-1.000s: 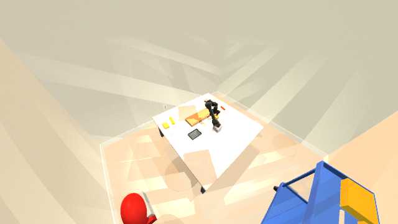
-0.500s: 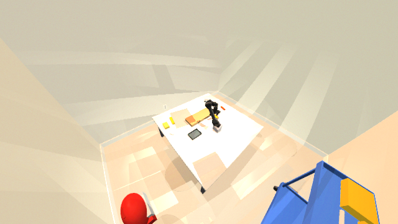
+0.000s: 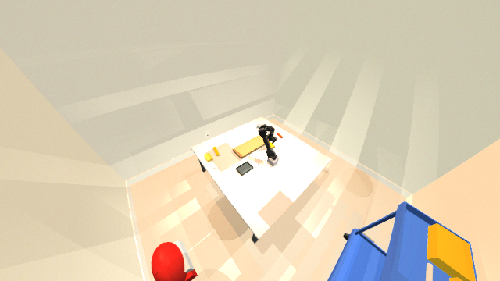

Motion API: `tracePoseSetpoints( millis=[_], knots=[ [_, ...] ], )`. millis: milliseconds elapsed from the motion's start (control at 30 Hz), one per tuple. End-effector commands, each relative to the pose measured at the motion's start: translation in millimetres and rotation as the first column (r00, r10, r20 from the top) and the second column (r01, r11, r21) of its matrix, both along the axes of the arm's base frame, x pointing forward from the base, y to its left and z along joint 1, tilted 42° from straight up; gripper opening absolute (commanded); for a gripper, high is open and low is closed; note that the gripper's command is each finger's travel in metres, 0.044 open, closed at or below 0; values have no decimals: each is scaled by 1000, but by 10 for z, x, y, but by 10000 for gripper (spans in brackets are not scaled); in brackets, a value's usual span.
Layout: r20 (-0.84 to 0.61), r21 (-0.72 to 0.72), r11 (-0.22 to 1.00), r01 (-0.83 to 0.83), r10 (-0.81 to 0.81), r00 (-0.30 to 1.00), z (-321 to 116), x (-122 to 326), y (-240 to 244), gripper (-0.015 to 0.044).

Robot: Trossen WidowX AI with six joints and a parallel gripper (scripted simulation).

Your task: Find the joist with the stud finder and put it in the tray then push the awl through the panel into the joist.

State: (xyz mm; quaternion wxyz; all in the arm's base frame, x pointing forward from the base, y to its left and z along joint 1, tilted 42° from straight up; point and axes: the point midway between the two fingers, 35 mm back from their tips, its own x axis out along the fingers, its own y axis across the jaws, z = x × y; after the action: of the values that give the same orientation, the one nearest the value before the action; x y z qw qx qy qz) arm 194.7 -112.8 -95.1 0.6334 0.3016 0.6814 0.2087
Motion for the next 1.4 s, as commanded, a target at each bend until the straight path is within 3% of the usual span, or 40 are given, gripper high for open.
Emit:
tracePoseSetpoints(
  millis=[0, 367, 1367],
  knots=[
    [10, -12, 1000, -4, 4, 1000, 31, 16, -54, 0],
    [10, -15, 1000, -4, 4, 1000, -226, -39, -352, 0],
    [-24, -162, 987, -21, 17, 1000, -203, -32, -293, 0]
  ],
)
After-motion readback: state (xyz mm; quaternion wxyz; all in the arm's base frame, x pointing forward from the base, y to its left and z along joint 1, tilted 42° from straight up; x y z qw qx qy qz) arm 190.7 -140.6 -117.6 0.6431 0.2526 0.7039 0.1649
